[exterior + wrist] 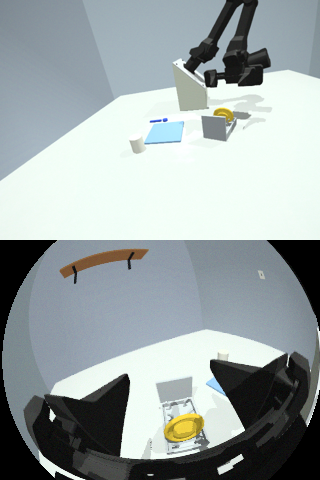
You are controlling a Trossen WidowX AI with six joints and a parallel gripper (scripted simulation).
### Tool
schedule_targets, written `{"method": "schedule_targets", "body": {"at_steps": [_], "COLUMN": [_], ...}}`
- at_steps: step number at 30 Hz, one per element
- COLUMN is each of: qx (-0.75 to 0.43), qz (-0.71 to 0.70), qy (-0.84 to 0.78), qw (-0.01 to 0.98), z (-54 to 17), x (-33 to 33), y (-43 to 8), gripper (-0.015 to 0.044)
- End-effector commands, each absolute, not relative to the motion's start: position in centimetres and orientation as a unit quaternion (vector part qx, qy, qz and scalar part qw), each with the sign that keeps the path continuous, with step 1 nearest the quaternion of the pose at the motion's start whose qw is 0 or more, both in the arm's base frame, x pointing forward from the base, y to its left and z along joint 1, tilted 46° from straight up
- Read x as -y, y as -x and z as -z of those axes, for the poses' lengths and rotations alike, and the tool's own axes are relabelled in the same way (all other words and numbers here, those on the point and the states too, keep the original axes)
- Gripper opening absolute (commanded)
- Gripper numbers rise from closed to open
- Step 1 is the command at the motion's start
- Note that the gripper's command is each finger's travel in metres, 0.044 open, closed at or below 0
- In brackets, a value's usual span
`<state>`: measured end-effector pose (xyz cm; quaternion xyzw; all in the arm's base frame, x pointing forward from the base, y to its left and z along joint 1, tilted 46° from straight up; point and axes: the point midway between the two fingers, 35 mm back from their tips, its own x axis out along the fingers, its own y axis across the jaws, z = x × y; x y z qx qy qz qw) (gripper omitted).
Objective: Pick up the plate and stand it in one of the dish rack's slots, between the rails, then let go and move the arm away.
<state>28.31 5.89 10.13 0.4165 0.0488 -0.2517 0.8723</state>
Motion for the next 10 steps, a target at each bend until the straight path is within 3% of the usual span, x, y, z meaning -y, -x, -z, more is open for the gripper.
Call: {"method": "schedule_targets", "body": {"at_steps": [1,10], "qx": [-0.049,-0.105], "qz": [0.249,0.269], "qy": [-0.411,-0.341], "qw": [0.876,0.895], "z": [-11.3,-10.0], "x": [-4.5,-3.4], "y": [-27.8,-28.7], "gripper": [0.0400,0.0400]}}
